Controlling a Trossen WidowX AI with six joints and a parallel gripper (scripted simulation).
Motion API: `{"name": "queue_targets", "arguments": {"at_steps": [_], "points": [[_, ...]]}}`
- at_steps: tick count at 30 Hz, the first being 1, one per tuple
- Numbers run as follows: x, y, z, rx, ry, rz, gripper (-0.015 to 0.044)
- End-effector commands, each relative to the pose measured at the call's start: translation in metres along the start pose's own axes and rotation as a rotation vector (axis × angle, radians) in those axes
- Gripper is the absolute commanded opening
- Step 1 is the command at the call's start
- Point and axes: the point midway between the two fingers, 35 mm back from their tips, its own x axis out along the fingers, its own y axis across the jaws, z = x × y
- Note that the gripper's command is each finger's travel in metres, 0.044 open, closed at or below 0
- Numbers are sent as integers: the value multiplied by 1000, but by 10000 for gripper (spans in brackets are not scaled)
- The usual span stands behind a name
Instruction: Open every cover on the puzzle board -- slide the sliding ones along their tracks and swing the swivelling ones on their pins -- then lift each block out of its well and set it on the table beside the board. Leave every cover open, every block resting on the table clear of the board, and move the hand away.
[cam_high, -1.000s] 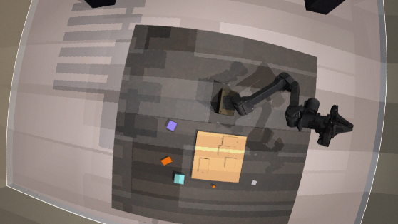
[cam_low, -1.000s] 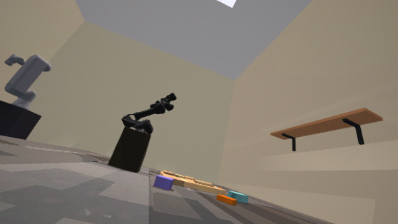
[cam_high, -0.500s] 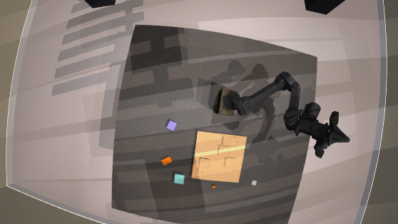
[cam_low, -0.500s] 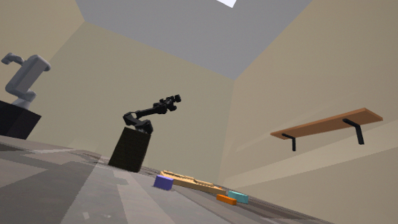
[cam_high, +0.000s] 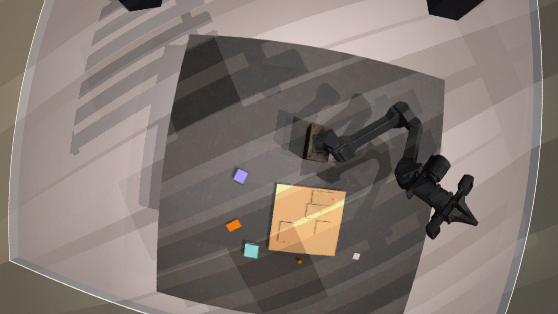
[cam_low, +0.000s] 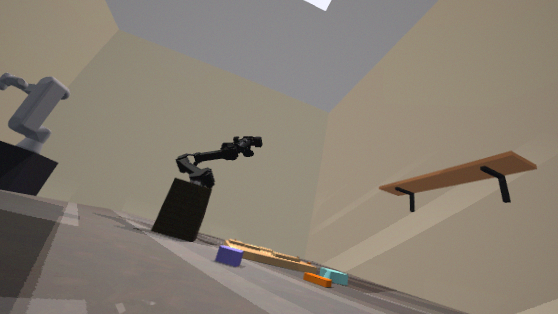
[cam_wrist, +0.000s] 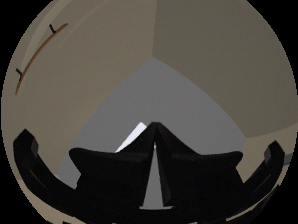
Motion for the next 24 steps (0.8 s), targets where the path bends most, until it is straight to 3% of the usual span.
{"name": "queue_targets", "arguments": {"at_steps": [1,24], "points": [[1,21,5,56,-24,66,0],[-17,130,40,322,-89,456,0]]}}
